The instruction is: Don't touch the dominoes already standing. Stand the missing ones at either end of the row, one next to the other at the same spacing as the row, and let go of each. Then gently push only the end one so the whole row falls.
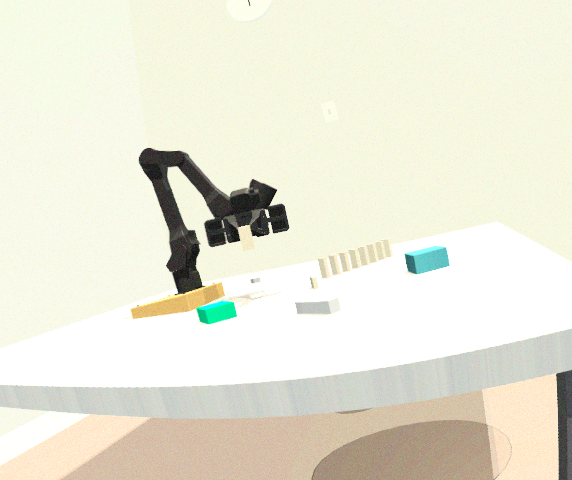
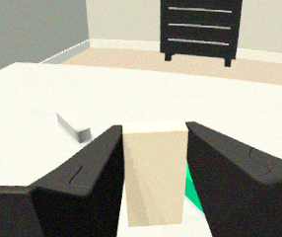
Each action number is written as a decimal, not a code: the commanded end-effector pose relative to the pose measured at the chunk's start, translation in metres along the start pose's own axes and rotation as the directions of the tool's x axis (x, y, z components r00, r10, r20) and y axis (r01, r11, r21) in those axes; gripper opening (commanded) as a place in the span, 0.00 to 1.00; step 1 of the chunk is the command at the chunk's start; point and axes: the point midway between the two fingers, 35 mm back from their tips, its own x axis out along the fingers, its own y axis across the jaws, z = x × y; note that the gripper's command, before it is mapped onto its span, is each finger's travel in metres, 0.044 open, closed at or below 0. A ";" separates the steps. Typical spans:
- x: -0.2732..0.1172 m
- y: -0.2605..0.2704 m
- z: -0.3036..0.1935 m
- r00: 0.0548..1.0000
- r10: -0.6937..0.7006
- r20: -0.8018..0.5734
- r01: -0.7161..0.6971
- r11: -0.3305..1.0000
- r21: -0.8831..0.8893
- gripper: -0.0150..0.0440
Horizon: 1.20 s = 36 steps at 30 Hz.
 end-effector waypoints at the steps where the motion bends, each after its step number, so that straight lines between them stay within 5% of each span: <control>1: -0.002 -0.002 0.002 1.000 -0.004 0.013 0.004 1.000 0.007 0.44; 36: 0.008 0.009 -0.043 1.000 -0.002 0.010 0.002 1.000 0.005 0.44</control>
